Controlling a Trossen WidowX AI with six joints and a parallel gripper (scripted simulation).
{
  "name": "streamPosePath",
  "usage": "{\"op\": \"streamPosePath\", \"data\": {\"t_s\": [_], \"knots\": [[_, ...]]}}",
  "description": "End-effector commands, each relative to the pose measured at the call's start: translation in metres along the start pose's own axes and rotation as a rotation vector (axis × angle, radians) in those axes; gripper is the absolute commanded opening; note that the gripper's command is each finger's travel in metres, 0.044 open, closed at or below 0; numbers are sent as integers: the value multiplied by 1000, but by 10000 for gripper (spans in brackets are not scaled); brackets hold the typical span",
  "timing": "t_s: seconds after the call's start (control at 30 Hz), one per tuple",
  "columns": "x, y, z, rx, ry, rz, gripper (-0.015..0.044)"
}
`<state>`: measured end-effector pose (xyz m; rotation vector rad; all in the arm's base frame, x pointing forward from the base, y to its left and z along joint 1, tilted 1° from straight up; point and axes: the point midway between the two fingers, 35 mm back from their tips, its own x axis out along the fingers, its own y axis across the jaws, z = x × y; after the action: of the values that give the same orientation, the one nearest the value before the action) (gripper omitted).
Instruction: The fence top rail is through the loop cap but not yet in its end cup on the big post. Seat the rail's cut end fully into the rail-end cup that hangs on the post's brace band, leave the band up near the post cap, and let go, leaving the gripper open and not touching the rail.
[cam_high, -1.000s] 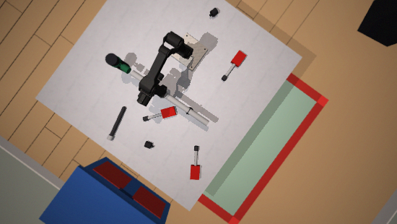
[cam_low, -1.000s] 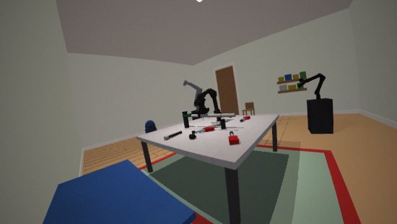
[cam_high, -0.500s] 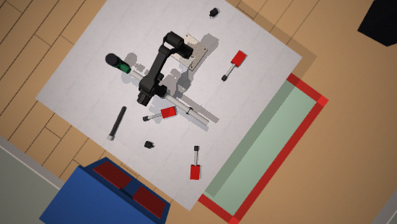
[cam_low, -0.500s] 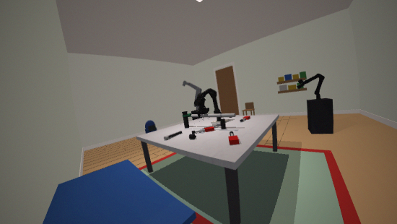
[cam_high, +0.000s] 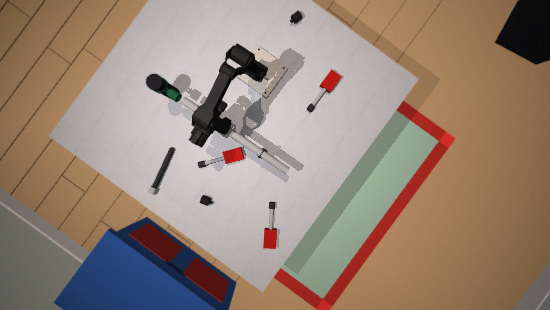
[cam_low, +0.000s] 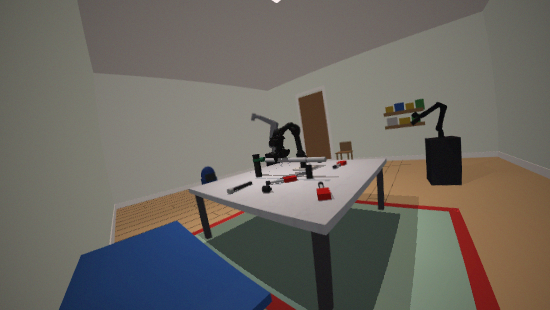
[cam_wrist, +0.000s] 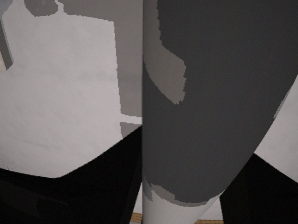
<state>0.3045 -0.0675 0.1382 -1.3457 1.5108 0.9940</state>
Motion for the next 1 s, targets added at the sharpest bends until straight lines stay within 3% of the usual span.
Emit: {"op": "streamPosePath", "data": {"t_s": [0.0,0.97], "knots": [[-5,-3,-3,0,4,-13,0],[-11,-8,-8,0,4,-12,0]]}}
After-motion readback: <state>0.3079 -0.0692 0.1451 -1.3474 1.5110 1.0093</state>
